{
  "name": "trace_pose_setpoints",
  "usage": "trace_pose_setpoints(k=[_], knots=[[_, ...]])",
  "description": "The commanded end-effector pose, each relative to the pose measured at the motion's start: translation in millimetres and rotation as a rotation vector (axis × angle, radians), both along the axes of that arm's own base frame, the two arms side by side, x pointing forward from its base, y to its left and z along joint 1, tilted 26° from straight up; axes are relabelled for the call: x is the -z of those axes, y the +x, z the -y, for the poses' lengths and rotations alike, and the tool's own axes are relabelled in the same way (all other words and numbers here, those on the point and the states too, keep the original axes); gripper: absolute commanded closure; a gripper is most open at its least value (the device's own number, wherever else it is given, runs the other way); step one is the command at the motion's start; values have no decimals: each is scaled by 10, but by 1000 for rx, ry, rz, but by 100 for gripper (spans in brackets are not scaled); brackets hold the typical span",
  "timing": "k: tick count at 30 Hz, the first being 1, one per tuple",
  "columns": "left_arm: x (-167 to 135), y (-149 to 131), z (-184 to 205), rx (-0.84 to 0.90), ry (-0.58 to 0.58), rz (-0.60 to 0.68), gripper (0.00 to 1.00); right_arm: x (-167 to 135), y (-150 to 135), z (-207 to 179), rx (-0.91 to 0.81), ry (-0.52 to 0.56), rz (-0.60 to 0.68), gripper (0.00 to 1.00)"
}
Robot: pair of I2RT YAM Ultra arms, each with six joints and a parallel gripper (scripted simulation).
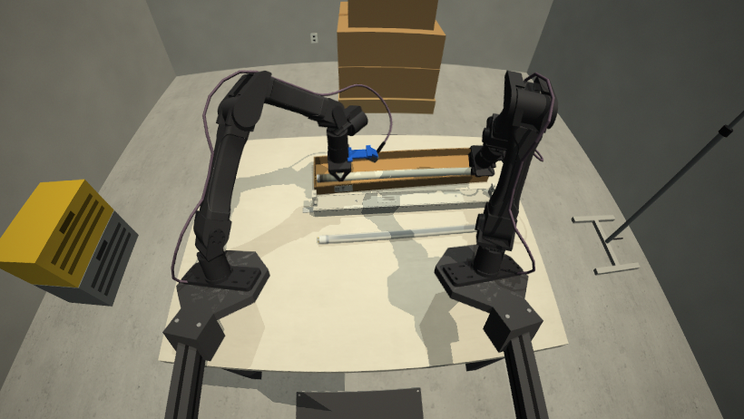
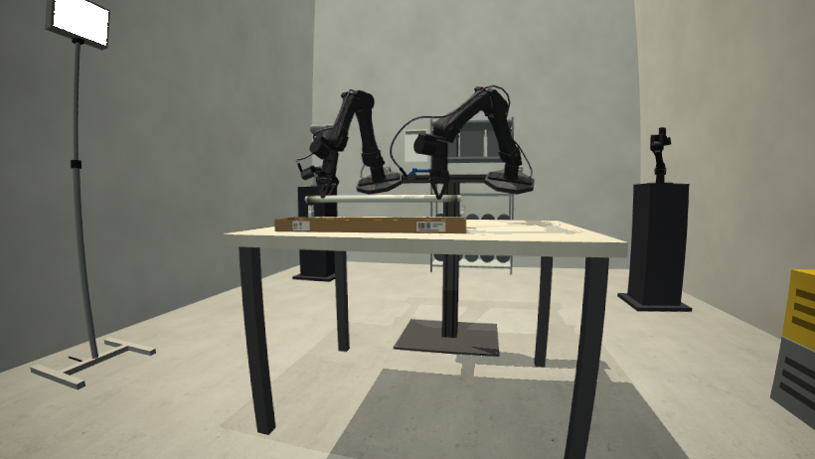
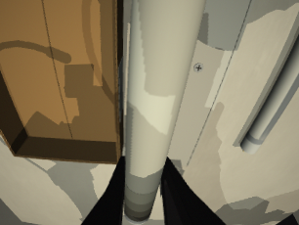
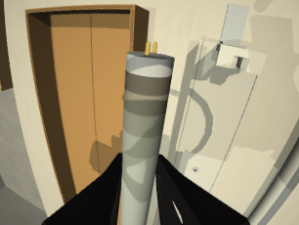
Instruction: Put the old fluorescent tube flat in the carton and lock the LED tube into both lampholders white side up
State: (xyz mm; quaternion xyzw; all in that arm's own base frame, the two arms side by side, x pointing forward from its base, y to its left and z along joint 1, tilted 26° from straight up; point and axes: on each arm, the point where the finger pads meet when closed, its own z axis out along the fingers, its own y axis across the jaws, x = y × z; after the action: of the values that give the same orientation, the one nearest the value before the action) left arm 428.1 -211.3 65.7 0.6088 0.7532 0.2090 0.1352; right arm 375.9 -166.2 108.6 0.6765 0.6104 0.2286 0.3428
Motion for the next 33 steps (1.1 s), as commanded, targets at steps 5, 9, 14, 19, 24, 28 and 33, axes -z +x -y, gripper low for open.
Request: trace_pose_setpoints(k=[5, 9, 14, 19, 24, 28, 33], knots=[[-212, 36, 112, 13, -36, 29, 89, -335, 124, 70, -3, -55, 78, 89], [-118, 49, 65, 11, -21, 10, 89, -183, 99, 36, -7, -32, 35, 89], [-125, 75, 38, 11, -17, 7, 89, -141, 88, 6, -1, -17, 15, 89], [-283, 68, 145, 25, -42, 40, 89, -153, 137, 83, 3, -35, 33, 89], [-110, 83, 49, 11, -16, 4, 89, -133, 126, 35, 0, -21, 16, 89], [-260, 86, 107, 19, -35, 31, 89, -264, 164, 80, 3, -43, 51, 89], [-318, 87, 137, 29, -39, 40, 89, -195, 172, 25, -10, -30, 24, 89]])
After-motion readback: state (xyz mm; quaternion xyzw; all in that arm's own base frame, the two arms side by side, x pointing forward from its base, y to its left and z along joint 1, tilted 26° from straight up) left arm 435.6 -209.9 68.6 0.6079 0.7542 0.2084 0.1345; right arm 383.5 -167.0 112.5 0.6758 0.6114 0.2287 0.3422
